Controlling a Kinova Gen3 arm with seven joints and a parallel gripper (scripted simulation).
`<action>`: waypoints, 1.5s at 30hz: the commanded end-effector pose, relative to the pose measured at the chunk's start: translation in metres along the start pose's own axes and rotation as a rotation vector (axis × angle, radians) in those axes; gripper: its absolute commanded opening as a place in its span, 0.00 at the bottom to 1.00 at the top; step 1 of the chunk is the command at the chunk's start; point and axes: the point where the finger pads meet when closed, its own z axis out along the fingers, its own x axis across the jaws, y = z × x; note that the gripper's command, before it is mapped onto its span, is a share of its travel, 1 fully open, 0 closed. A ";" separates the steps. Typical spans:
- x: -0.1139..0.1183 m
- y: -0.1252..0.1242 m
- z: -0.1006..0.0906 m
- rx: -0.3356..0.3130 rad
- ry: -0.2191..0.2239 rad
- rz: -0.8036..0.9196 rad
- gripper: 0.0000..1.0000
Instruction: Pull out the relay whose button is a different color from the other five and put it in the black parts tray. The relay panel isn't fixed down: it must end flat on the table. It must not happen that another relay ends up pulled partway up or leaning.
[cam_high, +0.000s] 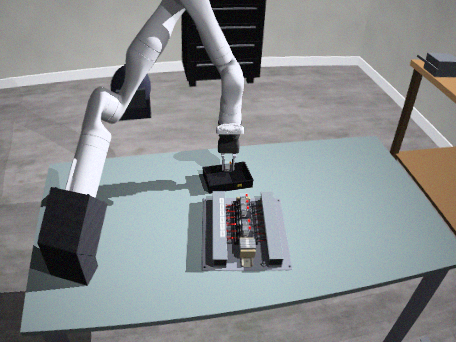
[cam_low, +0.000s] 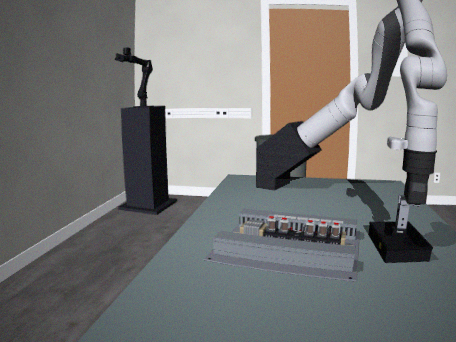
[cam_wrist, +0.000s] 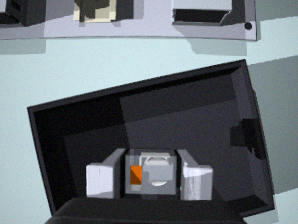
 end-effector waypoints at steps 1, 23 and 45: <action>-0.001 0.000 0.007 0.000 -0.001 0.000 0.00; -0.001 0.000 0.033 0.000 -0.001 0.001 0.00; -0.001 0.000 0.035 0.000 -0.001 0.000 0.00</action>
